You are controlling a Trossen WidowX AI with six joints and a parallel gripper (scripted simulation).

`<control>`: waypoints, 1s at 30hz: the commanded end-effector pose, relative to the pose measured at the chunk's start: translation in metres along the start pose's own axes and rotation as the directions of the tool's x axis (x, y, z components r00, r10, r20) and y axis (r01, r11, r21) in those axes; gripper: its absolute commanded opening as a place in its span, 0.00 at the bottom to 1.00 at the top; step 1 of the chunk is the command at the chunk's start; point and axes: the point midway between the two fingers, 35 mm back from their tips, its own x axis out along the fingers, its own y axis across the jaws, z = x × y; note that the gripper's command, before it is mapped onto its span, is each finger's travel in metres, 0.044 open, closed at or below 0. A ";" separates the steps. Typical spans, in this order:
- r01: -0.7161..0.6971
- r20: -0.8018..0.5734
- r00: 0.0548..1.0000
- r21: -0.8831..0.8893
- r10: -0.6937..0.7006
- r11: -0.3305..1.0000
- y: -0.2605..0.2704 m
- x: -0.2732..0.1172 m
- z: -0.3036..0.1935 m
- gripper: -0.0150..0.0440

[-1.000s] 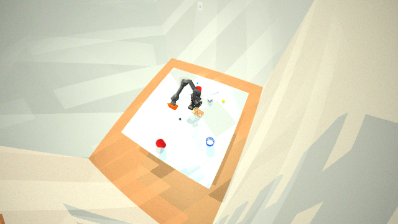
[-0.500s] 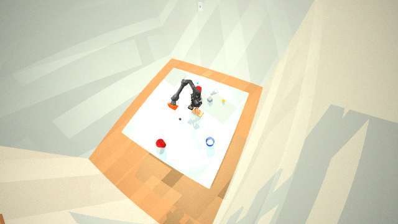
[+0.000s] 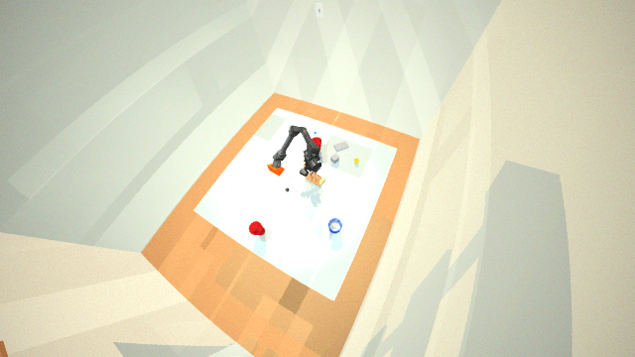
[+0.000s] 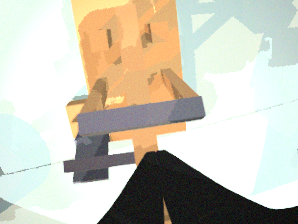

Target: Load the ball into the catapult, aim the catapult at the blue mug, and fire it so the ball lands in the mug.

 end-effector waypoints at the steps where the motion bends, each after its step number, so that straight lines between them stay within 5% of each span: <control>1: -0.004 0.008 1.000 0.001 0.004 1.000 0.002 0.004 -0.003 0.25; 30: -0.005 0.008 1.000 0.001 0.005 1.000 0.004 0.042 -0.022 0.25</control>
